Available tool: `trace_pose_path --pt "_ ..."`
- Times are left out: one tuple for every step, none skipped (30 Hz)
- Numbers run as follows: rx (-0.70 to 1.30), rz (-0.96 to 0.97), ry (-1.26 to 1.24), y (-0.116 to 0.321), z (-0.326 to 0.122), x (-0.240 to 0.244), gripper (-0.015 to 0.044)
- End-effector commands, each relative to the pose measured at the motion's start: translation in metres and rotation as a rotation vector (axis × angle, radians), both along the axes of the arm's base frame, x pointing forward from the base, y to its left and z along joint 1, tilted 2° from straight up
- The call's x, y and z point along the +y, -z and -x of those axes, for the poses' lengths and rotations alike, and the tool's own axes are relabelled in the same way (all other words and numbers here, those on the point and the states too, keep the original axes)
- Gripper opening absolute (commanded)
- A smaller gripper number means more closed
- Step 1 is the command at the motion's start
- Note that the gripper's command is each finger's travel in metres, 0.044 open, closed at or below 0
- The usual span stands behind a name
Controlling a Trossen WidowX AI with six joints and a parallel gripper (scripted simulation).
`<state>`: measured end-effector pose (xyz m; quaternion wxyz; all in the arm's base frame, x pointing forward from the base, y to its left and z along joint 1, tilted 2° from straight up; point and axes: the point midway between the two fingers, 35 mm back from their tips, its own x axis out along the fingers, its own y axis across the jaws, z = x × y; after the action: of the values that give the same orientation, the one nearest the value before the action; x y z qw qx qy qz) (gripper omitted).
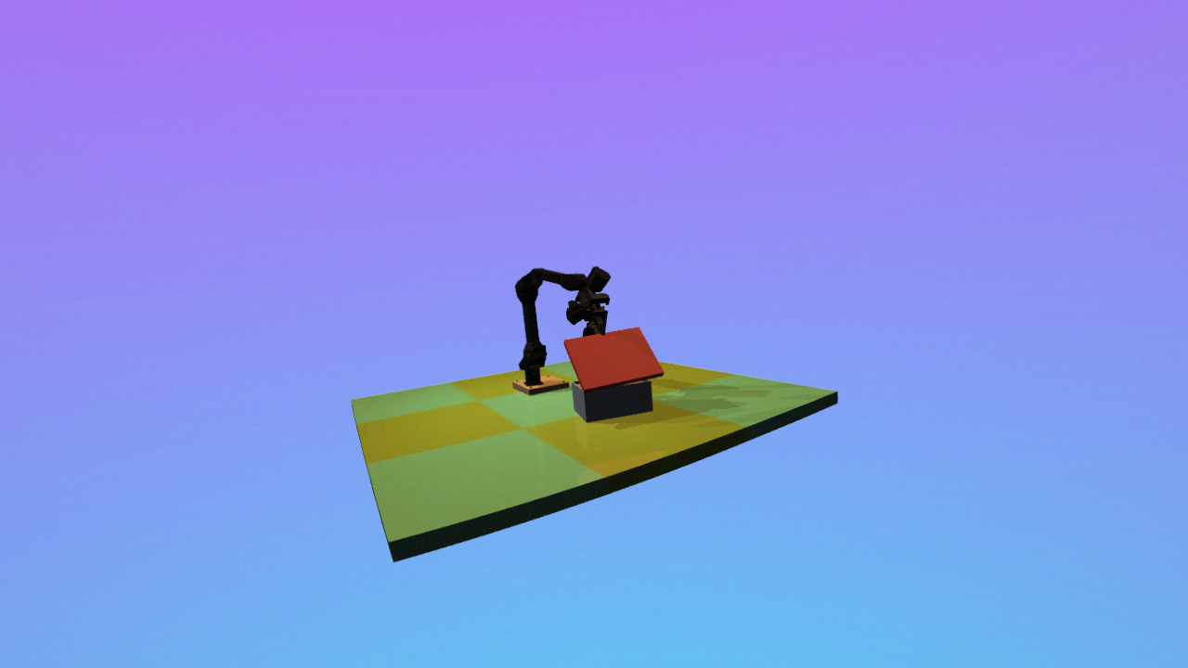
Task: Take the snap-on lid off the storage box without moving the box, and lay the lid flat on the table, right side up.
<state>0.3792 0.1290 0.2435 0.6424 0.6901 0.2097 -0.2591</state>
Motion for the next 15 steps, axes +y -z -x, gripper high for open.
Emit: trace_pose_path --pt "-0.019 -0.004 -0.002 -0.0127 -0.0018 0.0004 0.0000" --pt "-0.019 -0.004 -0.002 -0.0140 -0.0017 0.0003 0.0000" --pt "-0.019 -0.004 -0.002 -0.0152 -0.0017 0.0003 0.0000" --pt "-0.019 -0.004 -0.002 -0.0165 -0.0016 0.0002 0.0000" --pt "-0.019 -0.004 -0.002 -0.0178 -0.0016 0.0002 0.0000" --pt "-0.019 -0.004 -0.002 -0.0191 -0.0015 0.0001 0.0000" --pt "-0.019 -0.004 -0.002 -0.0202 -0.0015 0.0001 0.0000" --pt "-0.019 -0.004 -0.002 -0.0202 -0.0015 0.0001 0.0000" --pt "-0.019 -0.004 -0.002 -0.0202 -0.0015 0.0001 0.0000" --pt "-0.019 -0.004 -0.002 -0.0202 -0.0015 0.0001 0.0000" --pt "-0.019 -0.004 -0.002 -0.0202 -0.0015 0.0001 0.0000" --pt "-0.019 -0.004 -0.002 -0.0202 -0.0015 0.0001 0.0000" --pt "-0.019 -0.004 -0.002 -0.0202 -0.0015 0.0001 0.0000" --pt "-0.019 -0.004 -0.002 -0.0202 -0.0015 0.0001 0.0000" --pt "-0.019 -0.004 -0.002 -0.0202 -0.0015 0.0001 0.0000"
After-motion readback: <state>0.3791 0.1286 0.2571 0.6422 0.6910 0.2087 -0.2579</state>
